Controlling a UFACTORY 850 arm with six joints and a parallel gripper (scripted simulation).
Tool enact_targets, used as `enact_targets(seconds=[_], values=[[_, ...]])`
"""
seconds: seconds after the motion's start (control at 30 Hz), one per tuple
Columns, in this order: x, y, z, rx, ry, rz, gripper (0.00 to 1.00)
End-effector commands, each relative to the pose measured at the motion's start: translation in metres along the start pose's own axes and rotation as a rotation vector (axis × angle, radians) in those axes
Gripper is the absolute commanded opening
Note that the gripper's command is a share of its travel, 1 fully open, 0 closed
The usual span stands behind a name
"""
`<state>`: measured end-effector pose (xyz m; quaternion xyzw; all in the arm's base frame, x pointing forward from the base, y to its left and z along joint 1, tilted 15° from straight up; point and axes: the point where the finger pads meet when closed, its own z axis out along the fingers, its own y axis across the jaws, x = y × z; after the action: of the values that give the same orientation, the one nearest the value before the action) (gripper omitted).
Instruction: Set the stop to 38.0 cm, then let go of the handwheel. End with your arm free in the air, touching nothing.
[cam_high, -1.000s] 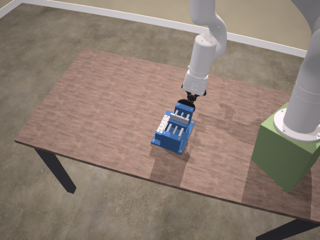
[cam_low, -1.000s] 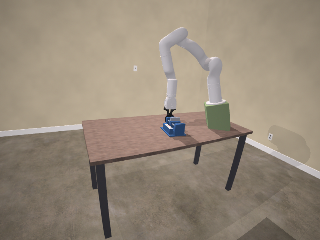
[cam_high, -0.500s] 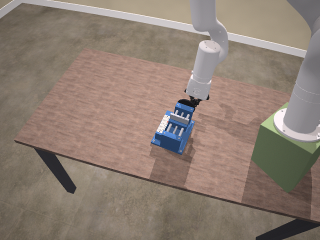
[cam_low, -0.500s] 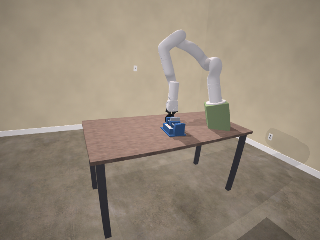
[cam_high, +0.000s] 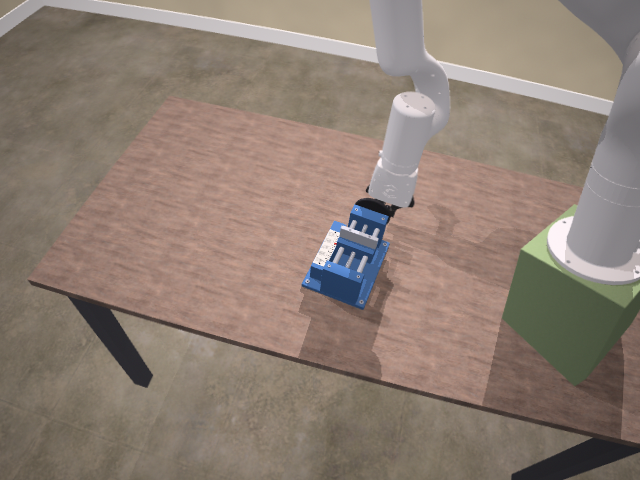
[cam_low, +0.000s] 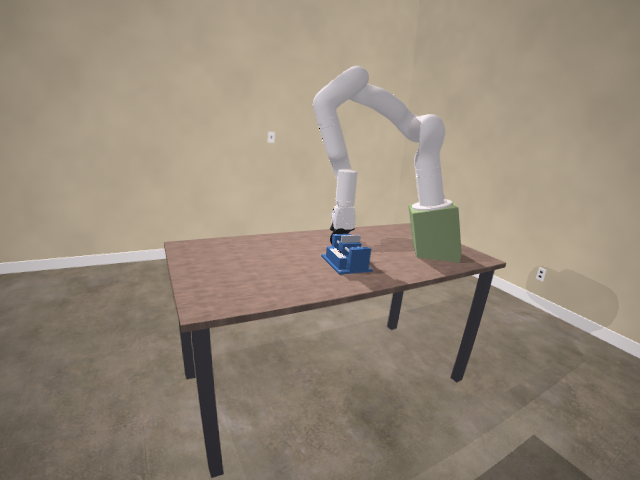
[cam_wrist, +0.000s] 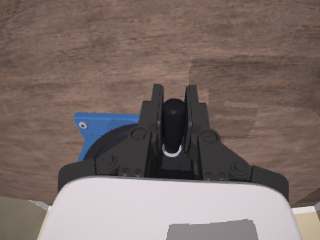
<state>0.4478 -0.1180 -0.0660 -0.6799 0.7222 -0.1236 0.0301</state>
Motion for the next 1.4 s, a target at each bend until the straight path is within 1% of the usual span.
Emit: enact_targets(seconds=[0.0,0.3,0.5,0.7,0.97,1.27,1.37], values=[[0.000,-0.010,0.009,0.003,0.001,0.000,0.06],[0.000,-0.025,0.013,0.003,0.001,0.000,0.06],[0.000,-0.039,0.011,0.003,0.001,0.000,0.06],[0.000,-0.049,0.005,0.003,0.001,0.000,0.06],[0.000,-0.056,-0.003,0.003,0.001,0.000,0.06],[0.000,-0.060,-0.019,0.003,0.001,0.000,0.06],[0.000,-0.060,-0.021,0.003,0.001,0.000,0.06]])
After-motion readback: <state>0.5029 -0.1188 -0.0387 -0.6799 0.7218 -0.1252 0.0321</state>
